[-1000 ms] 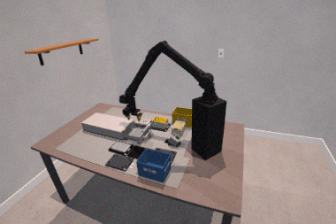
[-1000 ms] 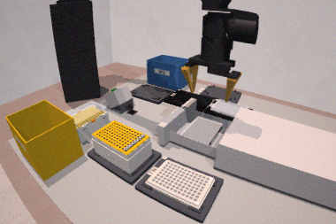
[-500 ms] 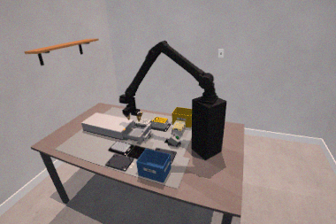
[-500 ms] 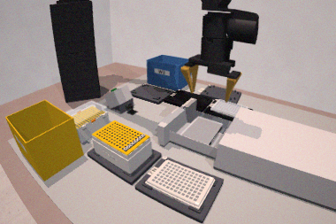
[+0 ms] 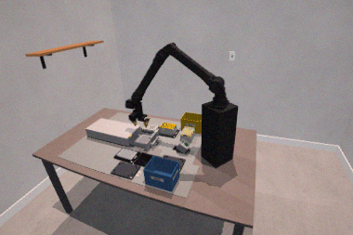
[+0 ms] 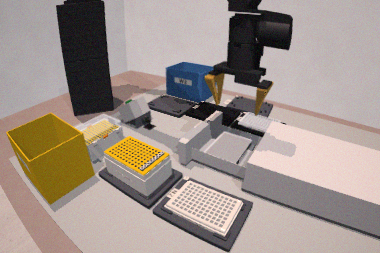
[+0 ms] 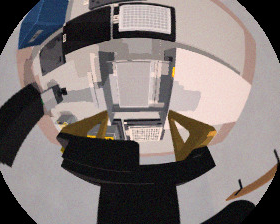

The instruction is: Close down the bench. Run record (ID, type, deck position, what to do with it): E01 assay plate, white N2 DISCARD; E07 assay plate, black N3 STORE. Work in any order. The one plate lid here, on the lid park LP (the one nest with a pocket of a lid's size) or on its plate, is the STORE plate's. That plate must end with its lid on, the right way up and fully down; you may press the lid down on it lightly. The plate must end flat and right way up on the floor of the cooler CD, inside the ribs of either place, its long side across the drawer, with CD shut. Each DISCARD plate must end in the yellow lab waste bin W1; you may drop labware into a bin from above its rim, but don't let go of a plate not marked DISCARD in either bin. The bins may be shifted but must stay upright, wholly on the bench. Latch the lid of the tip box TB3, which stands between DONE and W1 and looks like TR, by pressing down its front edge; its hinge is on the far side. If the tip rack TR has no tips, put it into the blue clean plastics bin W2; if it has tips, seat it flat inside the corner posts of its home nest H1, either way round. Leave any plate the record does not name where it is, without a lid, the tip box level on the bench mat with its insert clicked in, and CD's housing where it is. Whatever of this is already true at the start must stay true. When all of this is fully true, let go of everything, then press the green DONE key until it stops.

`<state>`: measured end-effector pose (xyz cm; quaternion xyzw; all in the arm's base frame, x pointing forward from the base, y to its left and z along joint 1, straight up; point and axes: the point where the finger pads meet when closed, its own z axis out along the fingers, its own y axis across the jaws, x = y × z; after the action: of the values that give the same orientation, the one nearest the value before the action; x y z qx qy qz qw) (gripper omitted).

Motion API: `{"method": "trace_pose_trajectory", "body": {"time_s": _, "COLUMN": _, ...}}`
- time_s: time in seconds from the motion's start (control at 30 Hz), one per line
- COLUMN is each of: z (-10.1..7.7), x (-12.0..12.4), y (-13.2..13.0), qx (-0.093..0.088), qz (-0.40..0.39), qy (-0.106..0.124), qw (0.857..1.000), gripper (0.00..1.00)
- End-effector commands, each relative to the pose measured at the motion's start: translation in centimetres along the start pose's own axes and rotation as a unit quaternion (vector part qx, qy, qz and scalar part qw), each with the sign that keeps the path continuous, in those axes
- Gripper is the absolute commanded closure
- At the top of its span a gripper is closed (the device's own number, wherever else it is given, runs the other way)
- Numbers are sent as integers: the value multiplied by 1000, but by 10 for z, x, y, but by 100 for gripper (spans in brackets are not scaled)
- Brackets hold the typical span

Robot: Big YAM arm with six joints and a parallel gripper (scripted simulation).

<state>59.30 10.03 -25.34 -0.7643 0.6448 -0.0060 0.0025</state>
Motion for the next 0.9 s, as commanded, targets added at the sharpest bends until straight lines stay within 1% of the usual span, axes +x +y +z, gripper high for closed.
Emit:
{"method": "trace_pose_trajectory", "body": {"time_s": 0.0, "z": -4, "x": -1, "y": -1, "qx": 1, "qz": -6, "qy": -2, "qw": 1000, "gripper": 0}}
{"method": "trace_pose_trajectory", "body": {"time_s": 0.23, "z": -4, "x": -1, "y": -1, "qx": 1, "qz": -6, "qy": -2, "qw": 1000, "gripper": 0}}
{"method": "trace_pose_trajectory", "body": {"time_s": 0.27, "z": -22, "x": -12, "y": -3, "qx": 25, "qz": -1, "qy": -3, "qw": 1000, "gripper": 100}}
{"method": "trace_pose_trajectory", "body": {"time_s": 0.33, "z": -22, "x": -12, "y": -3, "qx": 25, "qz": -1, "qy": -3, "qw": 1000, "gripper": 100}}
{"method": "trace_pose_trajectory", "body": {"time_s": 0.43, "z": -19, "x": -11, "y": 9, "qx": 24, "qz": -1, "qy": -3, "qw": 1000, "gripper": 100}}
{"method": "trace_pose_trajectory", "body": {"time_s": 0.5, "z": -8, "x": -6, "y": 24, "qx": 15, "qz": 4, "qy": -2, "qw": 1000, "gripper": 100}}
{"method": "trace_pose_trajectory", "body": {"time_s": 0.53, "z": -7, "x": -5, "y": 28, "qx": 15, "qz": 5, "qy": -2, "qw": 1000, "gripper": 100}}
{"method": "trace_pose_trajectory", "body": {"time_s": 0.6, "z": -16, "x": -5, "y": 29, "qx": 24, "qz": 5, "qy": -2, "qw": 1000, "gripper": 100}}
{"method": "trace_pose_trajectory", "body": {"time_s": 0.83, "z": -11, "x": -5, "y": 58, "qx": 23, "qz": 4, "qy": -2, "qw": 1000, "gripper": 100}}
{"method": "trace_pose_trajectory", "body": {"time_s": 0.87, "z": -11, "x": -5, "y": 58, "qx": 23, "qz": 4, "qy": -2, "qw": 1000, "gripper": 100}}
